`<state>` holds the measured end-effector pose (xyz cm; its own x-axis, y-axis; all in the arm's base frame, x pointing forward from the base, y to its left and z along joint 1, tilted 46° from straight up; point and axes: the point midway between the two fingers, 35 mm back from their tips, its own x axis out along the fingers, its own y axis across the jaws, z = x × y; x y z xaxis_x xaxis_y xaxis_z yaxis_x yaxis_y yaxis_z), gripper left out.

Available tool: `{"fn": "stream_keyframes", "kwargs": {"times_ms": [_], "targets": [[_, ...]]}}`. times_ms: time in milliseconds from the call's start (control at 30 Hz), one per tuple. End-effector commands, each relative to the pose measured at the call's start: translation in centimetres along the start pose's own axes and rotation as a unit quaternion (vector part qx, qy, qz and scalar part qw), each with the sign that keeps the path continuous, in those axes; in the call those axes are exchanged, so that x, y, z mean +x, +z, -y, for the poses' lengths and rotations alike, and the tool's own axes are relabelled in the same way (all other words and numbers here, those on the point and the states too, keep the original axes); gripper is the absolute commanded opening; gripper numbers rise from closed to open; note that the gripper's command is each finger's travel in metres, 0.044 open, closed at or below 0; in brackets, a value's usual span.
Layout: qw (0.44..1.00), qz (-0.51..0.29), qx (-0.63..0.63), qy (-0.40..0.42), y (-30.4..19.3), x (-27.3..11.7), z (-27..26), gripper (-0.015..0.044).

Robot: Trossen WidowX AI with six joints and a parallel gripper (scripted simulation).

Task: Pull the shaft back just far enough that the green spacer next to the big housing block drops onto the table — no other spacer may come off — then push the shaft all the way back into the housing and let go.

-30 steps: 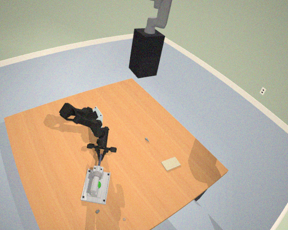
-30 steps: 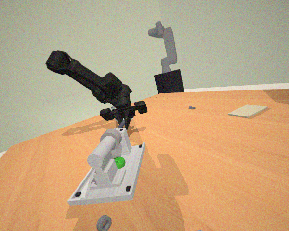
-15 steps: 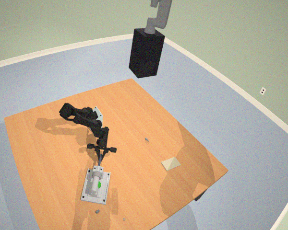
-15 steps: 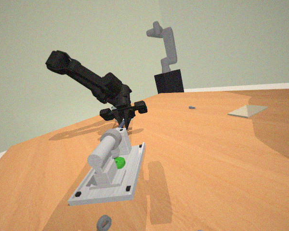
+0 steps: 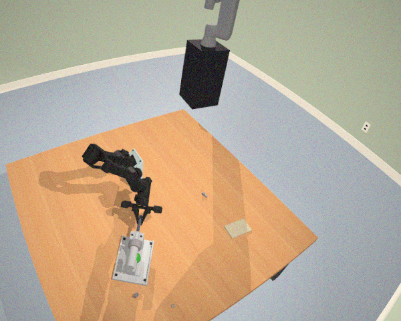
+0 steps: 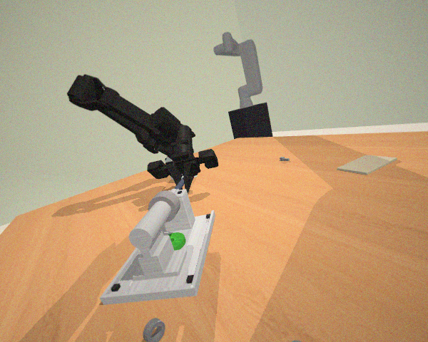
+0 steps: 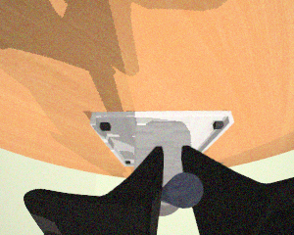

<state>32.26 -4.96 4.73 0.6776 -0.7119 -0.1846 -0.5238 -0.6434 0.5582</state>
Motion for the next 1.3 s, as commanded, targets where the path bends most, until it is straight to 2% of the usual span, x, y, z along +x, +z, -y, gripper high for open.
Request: {"fn": "stream_keyframes", "kwargs": {"times_ms": [0,1267], "targets": [[1.0,-0.002,0.002,0.001,-0.29,0.15,0.02,0.0],[1.0,-0.002,0.002,0.002,-1.27,1.08,-0.01,0.0]]}}
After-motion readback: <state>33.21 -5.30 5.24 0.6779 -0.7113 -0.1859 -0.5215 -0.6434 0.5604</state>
